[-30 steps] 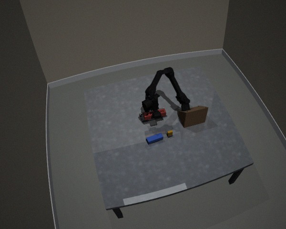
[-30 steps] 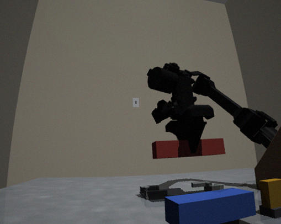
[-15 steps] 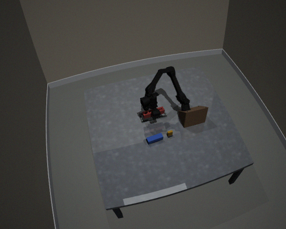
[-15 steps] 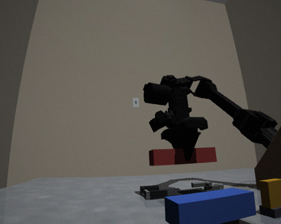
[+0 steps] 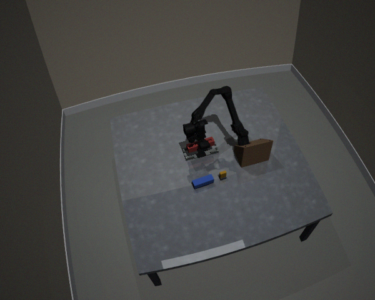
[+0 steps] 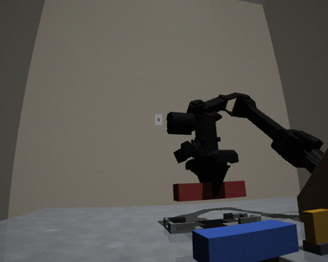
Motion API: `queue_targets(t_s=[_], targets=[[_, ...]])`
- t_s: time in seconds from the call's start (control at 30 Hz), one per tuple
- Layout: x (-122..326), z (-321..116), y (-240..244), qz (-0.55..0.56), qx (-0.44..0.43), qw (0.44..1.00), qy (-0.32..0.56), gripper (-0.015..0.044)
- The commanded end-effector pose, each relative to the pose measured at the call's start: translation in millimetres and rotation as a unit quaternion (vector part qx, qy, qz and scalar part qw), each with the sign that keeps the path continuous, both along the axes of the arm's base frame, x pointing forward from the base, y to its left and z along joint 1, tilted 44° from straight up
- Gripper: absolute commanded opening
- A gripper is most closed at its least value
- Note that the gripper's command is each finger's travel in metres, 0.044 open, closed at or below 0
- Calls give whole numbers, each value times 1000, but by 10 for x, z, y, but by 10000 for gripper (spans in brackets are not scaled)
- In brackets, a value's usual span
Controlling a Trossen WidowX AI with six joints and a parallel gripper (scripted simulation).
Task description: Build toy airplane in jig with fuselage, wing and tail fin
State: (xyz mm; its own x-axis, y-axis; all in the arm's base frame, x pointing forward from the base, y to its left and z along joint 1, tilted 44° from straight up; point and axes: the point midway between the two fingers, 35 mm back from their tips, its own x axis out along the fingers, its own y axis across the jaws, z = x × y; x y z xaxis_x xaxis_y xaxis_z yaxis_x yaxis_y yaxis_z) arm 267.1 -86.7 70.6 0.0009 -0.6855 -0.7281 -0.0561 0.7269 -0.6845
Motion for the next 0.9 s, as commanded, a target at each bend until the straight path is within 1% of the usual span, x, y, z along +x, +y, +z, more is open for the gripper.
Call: queue_targets(t_s=[0.0, 0.13, 0.37, 0.4, 0.87], targets=[[-28, 41, -96, 5, -7, 1000, 3, 0], [-50, 66, -166, 7, -10, 1000, 7, 0], [-49, 67, -169, 7, -10, 1000, 7, 184], [-49, 67, -169, 7, -10, 1000, 7, 195], [-46, 39, -197, 7, -10, 1000, 7, 195]])
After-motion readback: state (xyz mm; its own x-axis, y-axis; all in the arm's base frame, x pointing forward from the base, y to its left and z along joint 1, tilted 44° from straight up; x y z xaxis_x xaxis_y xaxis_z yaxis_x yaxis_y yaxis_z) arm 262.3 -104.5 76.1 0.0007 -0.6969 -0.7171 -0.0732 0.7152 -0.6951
